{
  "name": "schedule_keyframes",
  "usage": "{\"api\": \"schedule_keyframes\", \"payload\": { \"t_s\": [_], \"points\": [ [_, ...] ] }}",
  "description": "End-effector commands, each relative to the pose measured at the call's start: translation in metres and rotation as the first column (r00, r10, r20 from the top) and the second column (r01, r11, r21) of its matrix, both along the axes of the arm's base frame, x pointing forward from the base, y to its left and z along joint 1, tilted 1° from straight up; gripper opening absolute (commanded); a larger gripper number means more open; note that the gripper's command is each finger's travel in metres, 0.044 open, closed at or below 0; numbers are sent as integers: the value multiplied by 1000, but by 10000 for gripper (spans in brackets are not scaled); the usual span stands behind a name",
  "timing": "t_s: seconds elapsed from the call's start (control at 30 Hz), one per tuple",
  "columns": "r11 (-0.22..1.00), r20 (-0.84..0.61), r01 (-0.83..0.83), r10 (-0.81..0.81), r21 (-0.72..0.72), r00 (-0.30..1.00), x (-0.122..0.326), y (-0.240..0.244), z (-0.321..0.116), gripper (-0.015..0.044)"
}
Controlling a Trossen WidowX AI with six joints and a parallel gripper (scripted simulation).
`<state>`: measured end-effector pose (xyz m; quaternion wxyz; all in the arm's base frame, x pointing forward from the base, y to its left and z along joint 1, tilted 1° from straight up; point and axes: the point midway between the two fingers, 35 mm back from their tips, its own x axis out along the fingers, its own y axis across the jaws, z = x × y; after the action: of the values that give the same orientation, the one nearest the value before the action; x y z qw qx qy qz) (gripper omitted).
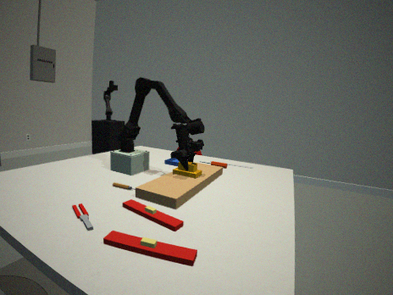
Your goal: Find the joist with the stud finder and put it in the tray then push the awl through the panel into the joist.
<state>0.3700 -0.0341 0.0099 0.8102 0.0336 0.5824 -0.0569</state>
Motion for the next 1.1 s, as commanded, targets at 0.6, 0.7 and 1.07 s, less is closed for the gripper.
{"api": "schedule_keyframes", "payload": {
  "t_s": [0.6, 0.7, 1.07],
  "points": [
    [1000, -1, 1, -1, 4, 1000, 4, 34, -1, 0],
    [1000, -1, 1, -1, 5, 1000, 5, 39, -1, 0],
    [1000, -1, 1, -1, 6, 1000, 7, 55, -1, 0]
  ]
}}
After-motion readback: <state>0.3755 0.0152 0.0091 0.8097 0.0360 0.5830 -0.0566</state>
